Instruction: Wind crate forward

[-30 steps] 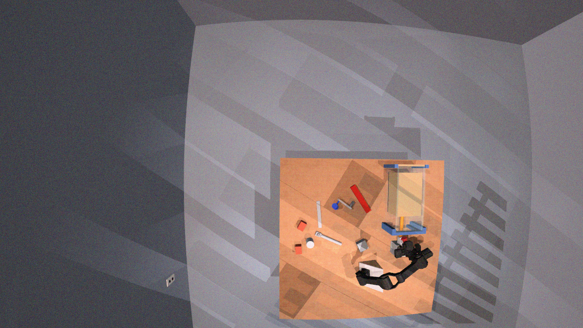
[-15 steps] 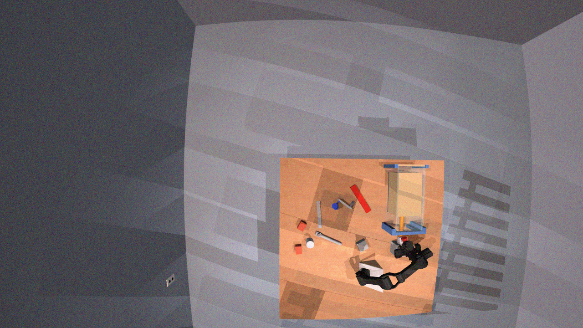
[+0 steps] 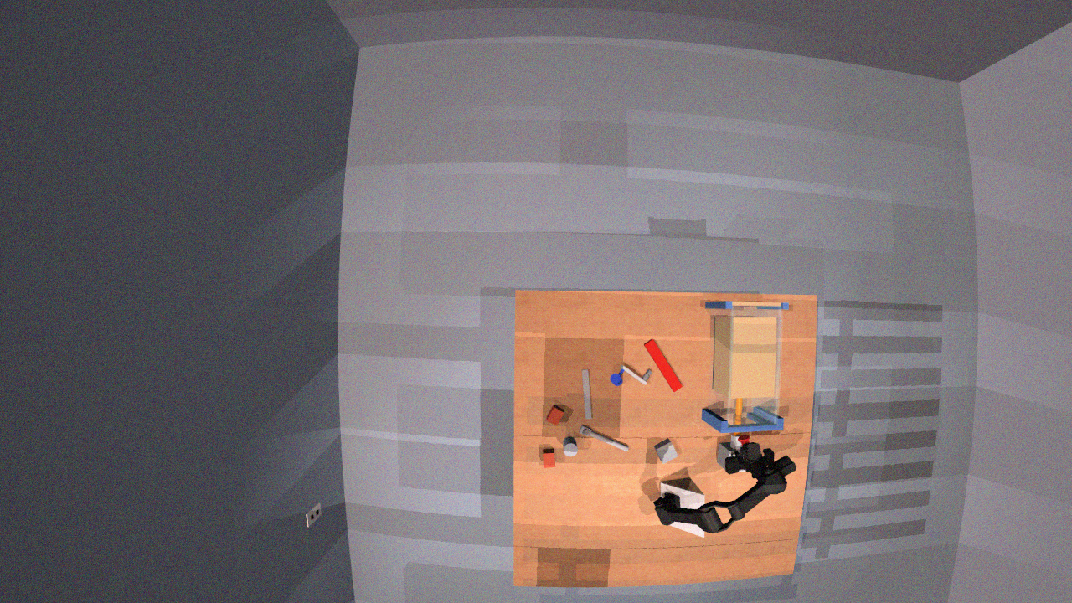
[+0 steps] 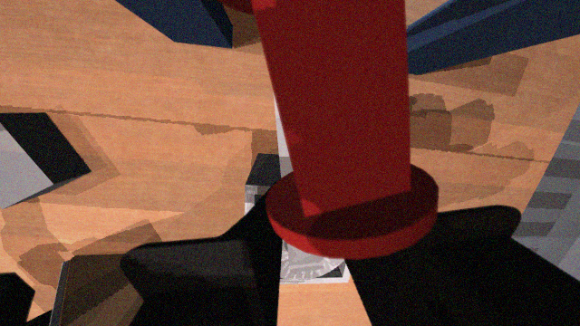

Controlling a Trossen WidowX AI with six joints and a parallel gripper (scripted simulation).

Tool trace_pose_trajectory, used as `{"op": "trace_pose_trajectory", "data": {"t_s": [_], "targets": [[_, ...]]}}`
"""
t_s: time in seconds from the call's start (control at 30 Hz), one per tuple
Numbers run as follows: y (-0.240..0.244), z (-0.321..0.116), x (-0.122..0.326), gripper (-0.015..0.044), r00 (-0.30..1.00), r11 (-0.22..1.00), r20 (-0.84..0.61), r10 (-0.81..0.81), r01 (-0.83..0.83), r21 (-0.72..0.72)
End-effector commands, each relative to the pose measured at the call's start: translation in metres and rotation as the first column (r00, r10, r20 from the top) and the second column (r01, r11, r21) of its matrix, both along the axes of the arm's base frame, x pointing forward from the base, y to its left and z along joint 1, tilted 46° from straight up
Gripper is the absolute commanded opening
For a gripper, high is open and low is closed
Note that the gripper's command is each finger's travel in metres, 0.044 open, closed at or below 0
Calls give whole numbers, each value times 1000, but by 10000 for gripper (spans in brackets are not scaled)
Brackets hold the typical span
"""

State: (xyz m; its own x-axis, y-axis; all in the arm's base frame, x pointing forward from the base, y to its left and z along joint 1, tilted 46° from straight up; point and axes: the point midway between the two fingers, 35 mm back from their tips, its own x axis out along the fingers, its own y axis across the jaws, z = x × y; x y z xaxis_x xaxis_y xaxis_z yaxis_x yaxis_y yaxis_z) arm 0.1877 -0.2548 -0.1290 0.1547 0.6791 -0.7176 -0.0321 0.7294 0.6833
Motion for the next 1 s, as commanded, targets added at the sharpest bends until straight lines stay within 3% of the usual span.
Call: {"op": "trace_pose_trajectory", "data": {"t_s": [0.0,0.97], "targets": [[2,-4,0,0,1000,1000,-21,-9,9,5],[7,0,0,0,985,991,115,133,-132,-14]]}}
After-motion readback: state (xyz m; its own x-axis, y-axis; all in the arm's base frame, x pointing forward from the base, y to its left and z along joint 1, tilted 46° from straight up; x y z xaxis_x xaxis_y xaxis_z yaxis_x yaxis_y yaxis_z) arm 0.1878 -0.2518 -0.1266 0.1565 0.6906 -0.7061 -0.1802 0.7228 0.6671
